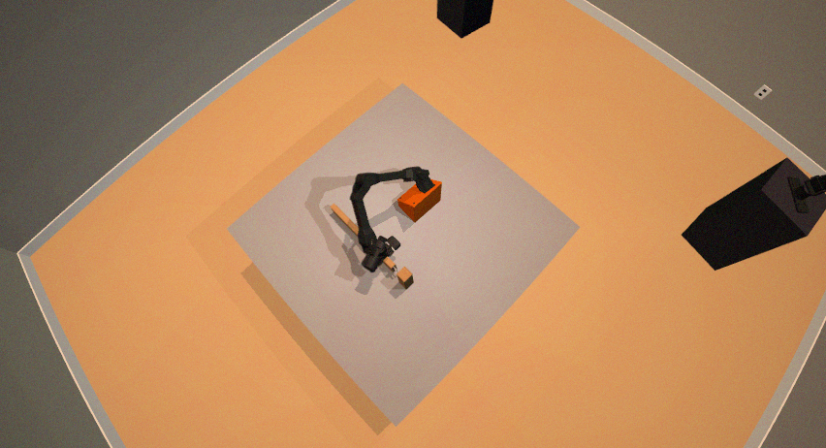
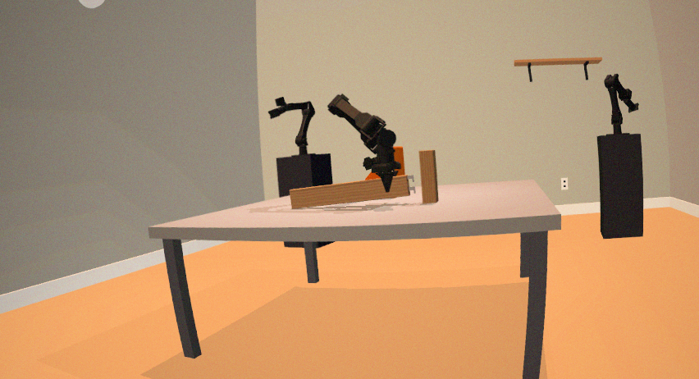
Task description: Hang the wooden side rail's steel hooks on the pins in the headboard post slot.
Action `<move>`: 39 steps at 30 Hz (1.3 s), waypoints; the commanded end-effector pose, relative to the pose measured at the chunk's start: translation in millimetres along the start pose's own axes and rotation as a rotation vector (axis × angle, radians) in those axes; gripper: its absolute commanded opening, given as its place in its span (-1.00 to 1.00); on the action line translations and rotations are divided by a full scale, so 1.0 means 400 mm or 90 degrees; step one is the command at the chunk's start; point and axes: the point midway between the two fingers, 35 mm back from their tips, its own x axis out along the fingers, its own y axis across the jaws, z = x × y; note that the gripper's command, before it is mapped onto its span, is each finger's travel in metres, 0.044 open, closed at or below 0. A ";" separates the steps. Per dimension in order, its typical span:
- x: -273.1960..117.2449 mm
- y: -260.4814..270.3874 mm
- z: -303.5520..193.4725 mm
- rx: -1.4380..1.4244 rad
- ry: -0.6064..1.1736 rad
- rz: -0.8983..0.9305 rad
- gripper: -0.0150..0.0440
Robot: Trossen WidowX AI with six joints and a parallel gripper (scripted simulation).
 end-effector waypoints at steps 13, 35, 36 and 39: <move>-0.011 0.001 -0.013 -0.002 0.003 0.006 -0.49; -0.012 0.000 -0.019 -0.002 0.003 0.006 -0.49; -0.012 0.000 -0.019 -0.002 0.003 0.006 -0.49; -0.011 -0.001 -0.020 -0.002 0.003 0.006 -0.49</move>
